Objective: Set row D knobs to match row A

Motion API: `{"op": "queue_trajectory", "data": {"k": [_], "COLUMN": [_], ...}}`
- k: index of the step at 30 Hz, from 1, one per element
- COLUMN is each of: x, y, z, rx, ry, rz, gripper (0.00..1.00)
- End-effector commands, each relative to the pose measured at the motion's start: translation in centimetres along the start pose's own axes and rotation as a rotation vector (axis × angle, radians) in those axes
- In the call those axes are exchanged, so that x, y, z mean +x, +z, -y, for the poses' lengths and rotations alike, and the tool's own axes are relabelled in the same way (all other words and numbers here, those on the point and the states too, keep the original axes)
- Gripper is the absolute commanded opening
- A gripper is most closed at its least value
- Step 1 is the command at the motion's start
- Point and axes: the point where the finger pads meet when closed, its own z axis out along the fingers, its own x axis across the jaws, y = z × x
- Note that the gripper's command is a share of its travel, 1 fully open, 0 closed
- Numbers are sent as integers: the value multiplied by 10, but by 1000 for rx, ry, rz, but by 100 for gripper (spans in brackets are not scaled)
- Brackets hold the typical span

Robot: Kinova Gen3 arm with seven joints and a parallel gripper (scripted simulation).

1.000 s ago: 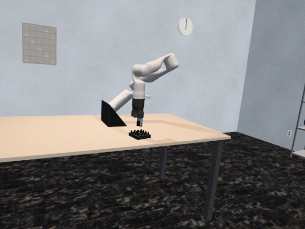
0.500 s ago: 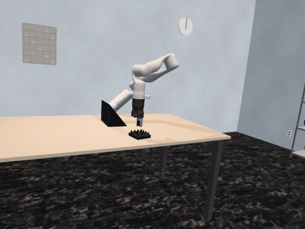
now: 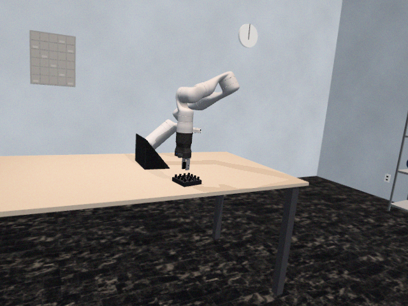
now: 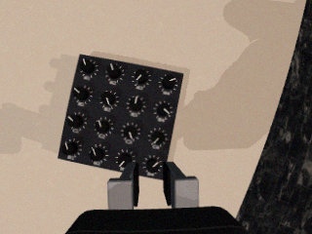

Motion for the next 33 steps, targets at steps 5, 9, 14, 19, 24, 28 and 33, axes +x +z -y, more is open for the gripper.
{"op": "queue_trajectory", "data": {"k": [5, 9, 14, 19, 24, 28, 33], "x": [2, 2, 3, 3, 3, 3, 3], "y": [10, 16, 24, 28, 34, 37, 38], "z": [-1, 0, 0, 0, 0, -1, -1], "rx": [-2, -2, -1, -1, -1, -4, -3], "ry": [-7, -8, -10, -11, -11, -10, -10], "rz": [-7, -7, -9, -9, -8, -8, -8], "gripper": [46, 46, 46, 46, 46, 46, 46]}}
